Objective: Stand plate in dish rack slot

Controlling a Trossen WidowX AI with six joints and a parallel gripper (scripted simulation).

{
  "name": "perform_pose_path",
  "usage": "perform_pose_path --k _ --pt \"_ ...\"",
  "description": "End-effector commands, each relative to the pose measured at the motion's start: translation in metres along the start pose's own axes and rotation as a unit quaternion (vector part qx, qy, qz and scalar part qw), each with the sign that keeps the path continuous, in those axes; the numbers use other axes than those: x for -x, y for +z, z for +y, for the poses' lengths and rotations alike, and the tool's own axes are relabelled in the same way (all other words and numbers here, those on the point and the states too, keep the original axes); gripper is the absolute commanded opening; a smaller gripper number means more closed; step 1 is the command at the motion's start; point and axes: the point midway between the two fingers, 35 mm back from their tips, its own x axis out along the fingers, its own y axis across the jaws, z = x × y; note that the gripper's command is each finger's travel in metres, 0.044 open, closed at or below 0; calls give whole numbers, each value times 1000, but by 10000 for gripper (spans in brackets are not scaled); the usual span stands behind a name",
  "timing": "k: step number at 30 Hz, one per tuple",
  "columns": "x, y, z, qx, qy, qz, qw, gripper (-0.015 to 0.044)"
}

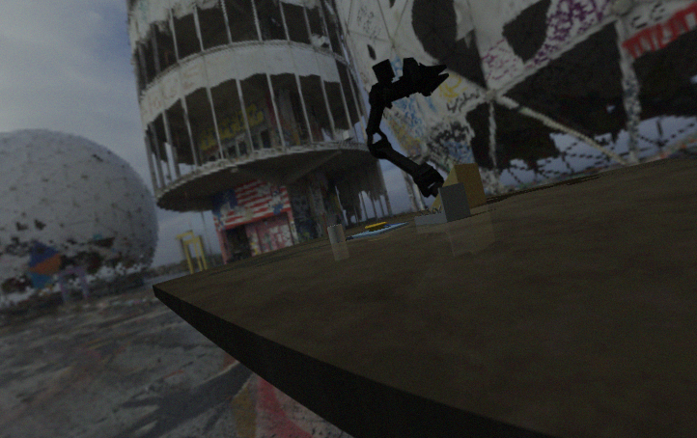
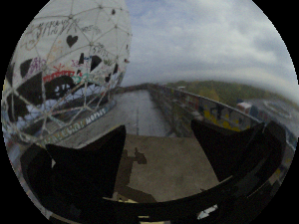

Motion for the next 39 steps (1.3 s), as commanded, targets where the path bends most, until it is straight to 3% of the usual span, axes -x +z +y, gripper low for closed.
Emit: perform_pose_path --k 1,19,39 --pt "7 -15 -25 -49 -48 25 997 400" --pt "62 -98 -110 -250 -246 127 928 400" --pt "151 -204 -151 -438 -432 240 751 400"
